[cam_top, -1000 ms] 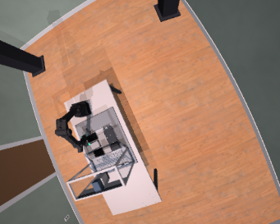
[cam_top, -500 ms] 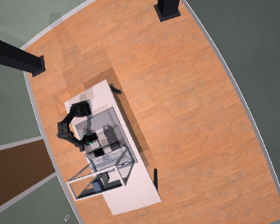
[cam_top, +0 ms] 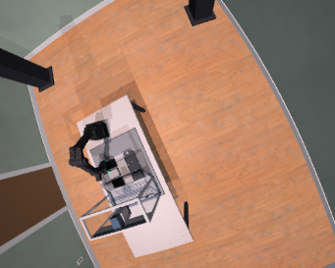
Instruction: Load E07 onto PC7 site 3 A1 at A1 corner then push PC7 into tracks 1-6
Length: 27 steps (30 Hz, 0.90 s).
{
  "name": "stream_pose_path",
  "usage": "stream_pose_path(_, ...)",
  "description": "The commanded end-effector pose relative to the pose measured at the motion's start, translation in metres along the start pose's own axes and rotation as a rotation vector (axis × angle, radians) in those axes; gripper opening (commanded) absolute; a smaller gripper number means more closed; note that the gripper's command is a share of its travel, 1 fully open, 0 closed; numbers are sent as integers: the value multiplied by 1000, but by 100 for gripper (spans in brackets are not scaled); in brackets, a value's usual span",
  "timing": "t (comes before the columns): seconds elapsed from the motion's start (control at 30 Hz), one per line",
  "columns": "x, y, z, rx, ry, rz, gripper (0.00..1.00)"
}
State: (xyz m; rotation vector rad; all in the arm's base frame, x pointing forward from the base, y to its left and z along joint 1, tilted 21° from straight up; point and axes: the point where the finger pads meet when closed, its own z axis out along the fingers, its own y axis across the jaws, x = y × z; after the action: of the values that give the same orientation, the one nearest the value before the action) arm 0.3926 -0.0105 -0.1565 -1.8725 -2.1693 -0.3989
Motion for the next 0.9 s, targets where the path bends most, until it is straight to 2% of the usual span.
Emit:
stream_pose_path(0.0,4,9,0,-18,-7,-6,100)
stream_pose_path(0.87,7,8,-3,-23,-9,-8,100)
